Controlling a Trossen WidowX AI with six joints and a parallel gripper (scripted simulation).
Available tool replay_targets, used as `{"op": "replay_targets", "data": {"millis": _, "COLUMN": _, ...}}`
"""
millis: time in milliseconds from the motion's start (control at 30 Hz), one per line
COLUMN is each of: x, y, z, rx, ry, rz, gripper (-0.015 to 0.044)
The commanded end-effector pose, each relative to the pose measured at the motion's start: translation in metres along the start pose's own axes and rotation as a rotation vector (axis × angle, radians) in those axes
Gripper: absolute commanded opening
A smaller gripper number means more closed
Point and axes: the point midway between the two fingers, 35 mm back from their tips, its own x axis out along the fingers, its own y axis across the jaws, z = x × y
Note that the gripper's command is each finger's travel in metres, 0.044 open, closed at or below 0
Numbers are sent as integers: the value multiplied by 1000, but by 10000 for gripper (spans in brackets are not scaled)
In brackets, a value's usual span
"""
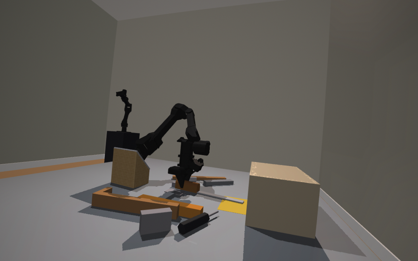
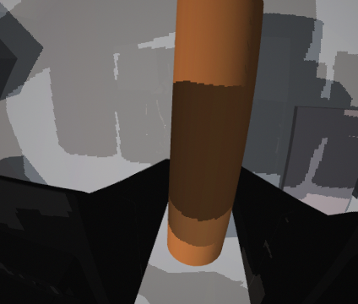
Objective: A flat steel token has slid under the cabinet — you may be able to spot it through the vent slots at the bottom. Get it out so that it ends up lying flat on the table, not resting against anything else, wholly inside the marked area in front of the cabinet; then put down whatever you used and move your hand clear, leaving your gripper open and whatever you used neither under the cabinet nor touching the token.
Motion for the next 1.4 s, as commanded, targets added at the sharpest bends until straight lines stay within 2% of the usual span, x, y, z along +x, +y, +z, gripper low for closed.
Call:
{"op": "replay_targets", "data": {"millis": 0, "x": -1, "y": 1, "z": 0, "rx": 36, "ry": 0, "rz": 0, "gripper": 0}}
{"op": "replay_targets", "data": {"millis": 1367, "x": -3, "y": 47, "z": -7, "rx": 90, "ry": 4, "rz": 2, "gripper": 0}}
